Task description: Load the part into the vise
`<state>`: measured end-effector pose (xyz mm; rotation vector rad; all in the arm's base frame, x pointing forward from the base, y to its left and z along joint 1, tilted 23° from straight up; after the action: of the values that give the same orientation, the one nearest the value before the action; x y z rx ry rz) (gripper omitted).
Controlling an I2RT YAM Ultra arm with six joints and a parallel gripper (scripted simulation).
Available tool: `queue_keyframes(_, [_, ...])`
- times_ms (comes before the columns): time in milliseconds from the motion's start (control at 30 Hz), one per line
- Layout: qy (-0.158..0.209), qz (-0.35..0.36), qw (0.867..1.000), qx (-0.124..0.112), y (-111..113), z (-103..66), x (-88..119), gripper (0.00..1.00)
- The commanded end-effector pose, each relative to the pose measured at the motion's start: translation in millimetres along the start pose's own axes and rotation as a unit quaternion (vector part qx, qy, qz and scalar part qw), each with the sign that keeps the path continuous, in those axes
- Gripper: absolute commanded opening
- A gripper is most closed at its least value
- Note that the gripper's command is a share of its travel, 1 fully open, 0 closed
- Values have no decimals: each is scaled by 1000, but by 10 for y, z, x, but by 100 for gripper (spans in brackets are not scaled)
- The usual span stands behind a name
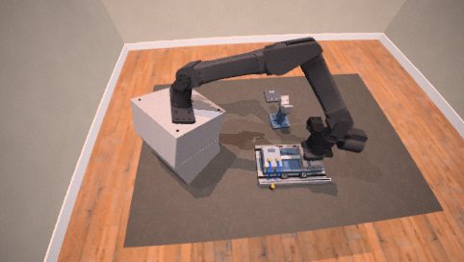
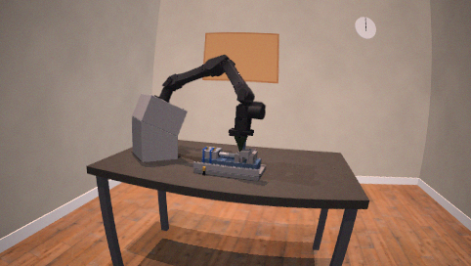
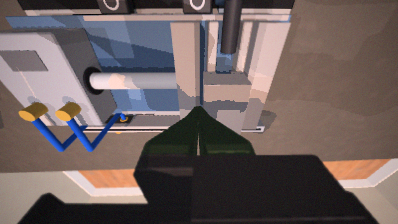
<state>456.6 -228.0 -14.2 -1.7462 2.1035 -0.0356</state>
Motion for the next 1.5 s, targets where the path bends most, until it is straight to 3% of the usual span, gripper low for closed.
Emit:
queue_keyframes(0, [2, 0, 1000, 5, -71, -50, 0, 0])
queue_keyframes(1467, [2, -2, 1000, 11, -110, -51, 9, 0])
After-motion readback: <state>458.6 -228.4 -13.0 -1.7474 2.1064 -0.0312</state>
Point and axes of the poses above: the point where the finger pads meet when closed, its own z axis out along the fingers, its own y axis across the jaws, x = y × z, the point moved 8 cm from there along -z, back along the fingers, and after that the axes turned 3 degrees about -z, right-handed, at the moved point
